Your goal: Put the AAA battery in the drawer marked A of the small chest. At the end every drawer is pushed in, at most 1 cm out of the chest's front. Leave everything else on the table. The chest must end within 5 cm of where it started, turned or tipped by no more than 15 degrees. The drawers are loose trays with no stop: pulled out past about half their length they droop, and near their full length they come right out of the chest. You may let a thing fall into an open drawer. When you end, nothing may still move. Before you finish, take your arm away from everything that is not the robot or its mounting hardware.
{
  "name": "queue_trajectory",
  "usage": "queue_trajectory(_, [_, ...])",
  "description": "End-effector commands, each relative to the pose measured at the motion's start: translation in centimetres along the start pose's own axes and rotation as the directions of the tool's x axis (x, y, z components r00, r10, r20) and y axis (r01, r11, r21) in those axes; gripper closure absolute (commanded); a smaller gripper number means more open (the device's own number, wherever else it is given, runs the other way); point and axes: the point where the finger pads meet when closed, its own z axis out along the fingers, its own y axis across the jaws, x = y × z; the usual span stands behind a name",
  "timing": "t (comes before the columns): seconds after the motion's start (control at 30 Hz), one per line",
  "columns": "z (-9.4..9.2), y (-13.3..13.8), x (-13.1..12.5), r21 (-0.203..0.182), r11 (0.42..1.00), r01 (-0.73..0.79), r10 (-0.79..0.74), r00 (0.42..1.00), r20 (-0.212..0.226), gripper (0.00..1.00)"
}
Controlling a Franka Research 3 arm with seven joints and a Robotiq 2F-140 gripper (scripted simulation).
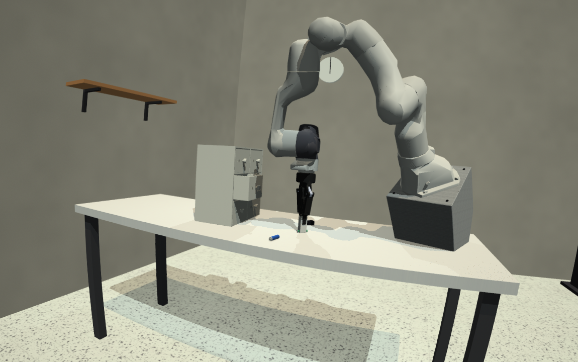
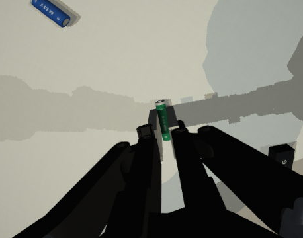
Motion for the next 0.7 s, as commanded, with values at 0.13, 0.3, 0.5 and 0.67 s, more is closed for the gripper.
queue_trajectory(0.13, [0.1,-0.1,0.1,0.000,1.000,0.006,-0.006,1.000,0.001,0.97])
queue_trajectory(0.3, [0.1,-0.1,0.1,0.000,1.000,0.006,-0.006,1.000,0.001,0.97])
queue_trajectory(0.5, [-0.3,-0.1,0.1,0.000,1.000,0.006,-0.006,1.000,0.001,0.97])
queue_trajectory(0.67, [-1.4,-0.1,0.1,0.000,1.000,0.006,-0.006,1.000,0.001,0.97])
